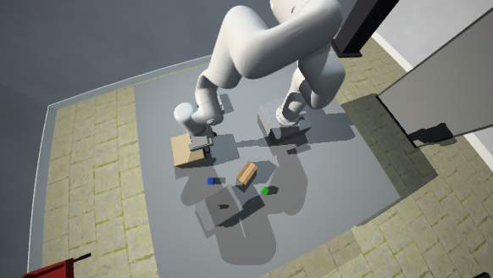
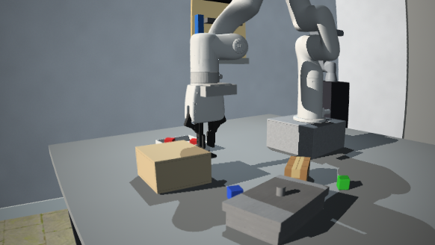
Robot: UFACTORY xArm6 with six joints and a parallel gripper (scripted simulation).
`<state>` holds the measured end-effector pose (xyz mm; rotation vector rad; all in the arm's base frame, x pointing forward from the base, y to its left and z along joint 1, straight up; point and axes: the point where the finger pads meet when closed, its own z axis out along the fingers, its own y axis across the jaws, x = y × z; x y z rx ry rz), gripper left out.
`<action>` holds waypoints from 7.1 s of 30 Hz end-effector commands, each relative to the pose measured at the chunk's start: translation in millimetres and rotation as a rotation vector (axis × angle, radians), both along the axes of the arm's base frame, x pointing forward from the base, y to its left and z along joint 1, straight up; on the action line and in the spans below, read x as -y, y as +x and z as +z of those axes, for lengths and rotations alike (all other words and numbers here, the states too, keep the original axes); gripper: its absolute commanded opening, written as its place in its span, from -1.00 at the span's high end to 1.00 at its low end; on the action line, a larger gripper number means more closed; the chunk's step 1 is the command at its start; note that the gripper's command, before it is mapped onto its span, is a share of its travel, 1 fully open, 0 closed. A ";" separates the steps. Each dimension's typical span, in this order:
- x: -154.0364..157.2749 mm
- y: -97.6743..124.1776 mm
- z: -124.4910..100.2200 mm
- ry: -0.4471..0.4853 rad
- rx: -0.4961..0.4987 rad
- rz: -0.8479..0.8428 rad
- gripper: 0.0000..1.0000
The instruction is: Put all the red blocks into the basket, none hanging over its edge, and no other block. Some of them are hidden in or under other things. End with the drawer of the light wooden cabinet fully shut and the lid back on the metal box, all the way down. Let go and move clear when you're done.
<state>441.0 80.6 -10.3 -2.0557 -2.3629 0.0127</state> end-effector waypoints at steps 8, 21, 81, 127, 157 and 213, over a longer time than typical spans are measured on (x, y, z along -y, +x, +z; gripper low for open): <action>-0.4 2.4 1.4 0.001 0.004 0.000 0.51; -0.4 2.4 0.6 0.001 0.004 0.000 0.51; -0.5 2.2 -27.5 0.001 0.004 0.000 0.51; -0.4 2.0 -27.5 0.001 0.004 0.000 1.00; 4.2 -31.0 -27.9 0.001 0.004 0.000 1.00; 12.2 -88.3 -28.7 0.001 0.004 0.000 0.51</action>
